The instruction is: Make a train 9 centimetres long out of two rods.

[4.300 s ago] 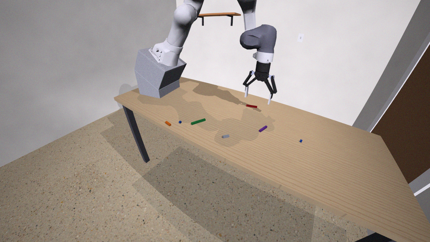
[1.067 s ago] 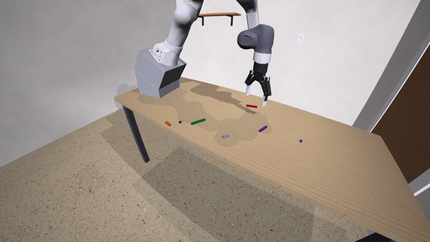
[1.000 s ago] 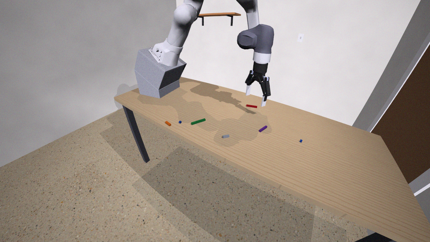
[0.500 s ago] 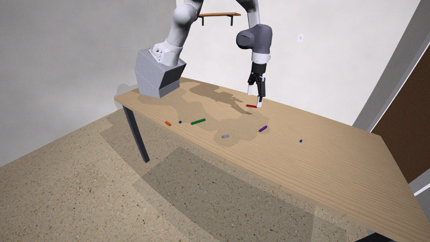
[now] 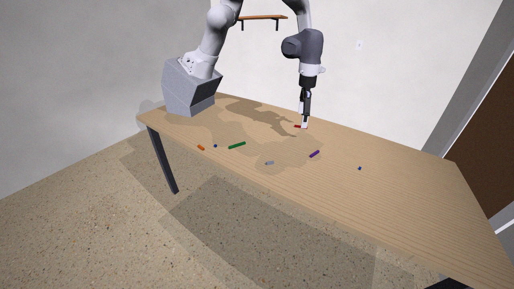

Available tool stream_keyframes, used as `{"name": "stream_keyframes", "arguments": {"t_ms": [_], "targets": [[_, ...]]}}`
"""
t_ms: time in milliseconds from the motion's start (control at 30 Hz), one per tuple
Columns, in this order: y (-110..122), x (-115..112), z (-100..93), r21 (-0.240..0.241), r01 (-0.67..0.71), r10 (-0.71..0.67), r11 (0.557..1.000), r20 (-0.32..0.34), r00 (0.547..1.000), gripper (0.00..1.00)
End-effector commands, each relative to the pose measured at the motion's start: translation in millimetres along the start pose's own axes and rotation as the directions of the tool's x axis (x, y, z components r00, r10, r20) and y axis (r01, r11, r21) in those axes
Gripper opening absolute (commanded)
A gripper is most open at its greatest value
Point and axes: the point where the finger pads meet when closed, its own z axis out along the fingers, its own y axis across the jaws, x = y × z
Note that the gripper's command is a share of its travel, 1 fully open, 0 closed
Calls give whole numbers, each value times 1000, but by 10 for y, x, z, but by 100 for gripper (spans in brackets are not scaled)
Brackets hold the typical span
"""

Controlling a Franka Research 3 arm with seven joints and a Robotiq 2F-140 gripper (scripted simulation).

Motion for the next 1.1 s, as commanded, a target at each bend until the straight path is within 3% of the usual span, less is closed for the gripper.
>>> {"name": "stream_keyframes", "arguments": {"t_ms": [0,367,867,933,967,1067], "targets": [[23,-13,-9,-27,-164,164,986,13,986,100],[44,-59,-10,-25,-326,326,945,8,945,100],[84,-147,-13,-22,-597,597,802,-1,802,100],[84,-147,-13,-22,-597,597,802,-1,802,100],[90,-162,-14,-22,-635,635,772,-2,772,100],[97,-178,-14,-21,-677,677,736,-3,736,100]]}}
